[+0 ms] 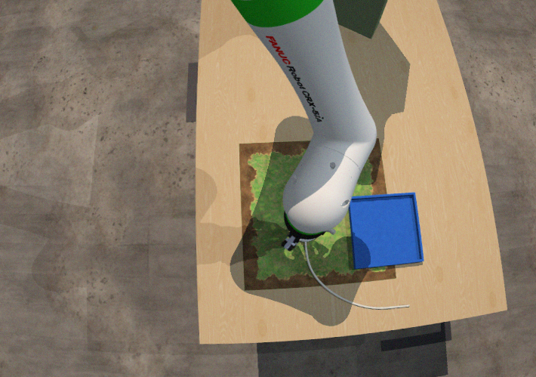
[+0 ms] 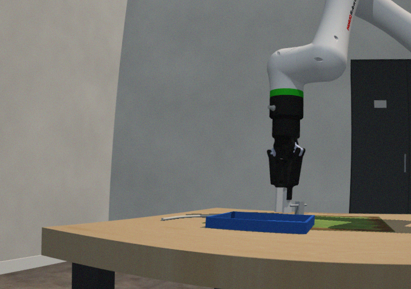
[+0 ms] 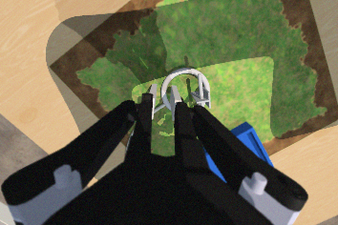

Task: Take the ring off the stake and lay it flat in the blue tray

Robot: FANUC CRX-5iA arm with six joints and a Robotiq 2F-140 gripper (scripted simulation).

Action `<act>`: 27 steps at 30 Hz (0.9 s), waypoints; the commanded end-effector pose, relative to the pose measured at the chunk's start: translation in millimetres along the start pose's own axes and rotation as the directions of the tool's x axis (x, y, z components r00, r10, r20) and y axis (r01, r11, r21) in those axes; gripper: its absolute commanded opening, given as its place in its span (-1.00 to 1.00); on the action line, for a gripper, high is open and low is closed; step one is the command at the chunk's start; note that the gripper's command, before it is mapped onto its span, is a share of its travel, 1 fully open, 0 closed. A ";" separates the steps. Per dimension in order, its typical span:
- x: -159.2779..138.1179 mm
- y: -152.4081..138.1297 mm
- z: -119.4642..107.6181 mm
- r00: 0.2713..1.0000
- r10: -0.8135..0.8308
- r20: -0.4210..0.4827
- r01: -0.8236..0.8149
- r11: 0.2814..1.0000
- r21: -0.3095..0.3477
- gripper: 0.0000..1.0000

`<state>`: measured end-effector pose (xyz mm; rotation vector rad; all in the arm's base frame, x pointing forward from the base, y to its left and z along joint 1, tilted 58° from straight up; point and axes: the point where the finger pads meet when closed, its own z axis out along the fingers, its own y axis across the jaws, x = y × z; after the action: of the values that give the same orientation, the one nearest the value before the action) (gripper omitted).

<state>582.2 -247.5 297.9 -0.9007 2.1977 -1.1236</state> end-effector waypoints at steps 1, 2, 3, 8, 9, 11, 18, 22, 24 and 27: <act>-0.2 -0.6 -0.2 1.000 0.000 0.001 0.000 1.000 0.001 -0.52; -0.2 -0.6 0.0 1.000 0.000 0.001 0.000 1.000 0.001 -0.52; -0.2 -0.6 0.1 1.000 0.000 0.001 0.000 1.000 0.001 -0.52; -0.2 -0.6 1.3 1.000 0.000 0.001 0.000 1.000 0.001 -0.52; -0.2 -0.6 1.7 1.000 0.000 0.001 0.000 1.000 0.001 -0.52; -0.2 -0.6 1.7 1.000 0.000 0.001 0.000 1.000 0.001 -0.52; -0.2 -0.6 4.3 1.000 0.000 0.001 0.000 1.000 0.001 -0.52; -0.2 -0.6 6.0 1.000 0.000 0.001 0.000 1.000 0.001 -0.52; -0.2 -0.6 6.8 1.000 0.000 0.001 0.000 1.000 0.001 -0.52; -0.2 -0.6 7.7 1.000 0.000 0.001 0.000 1.000 0.001 -0.52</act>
<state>587.7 -251.5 293.7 -0.9008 2.1978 -1.1236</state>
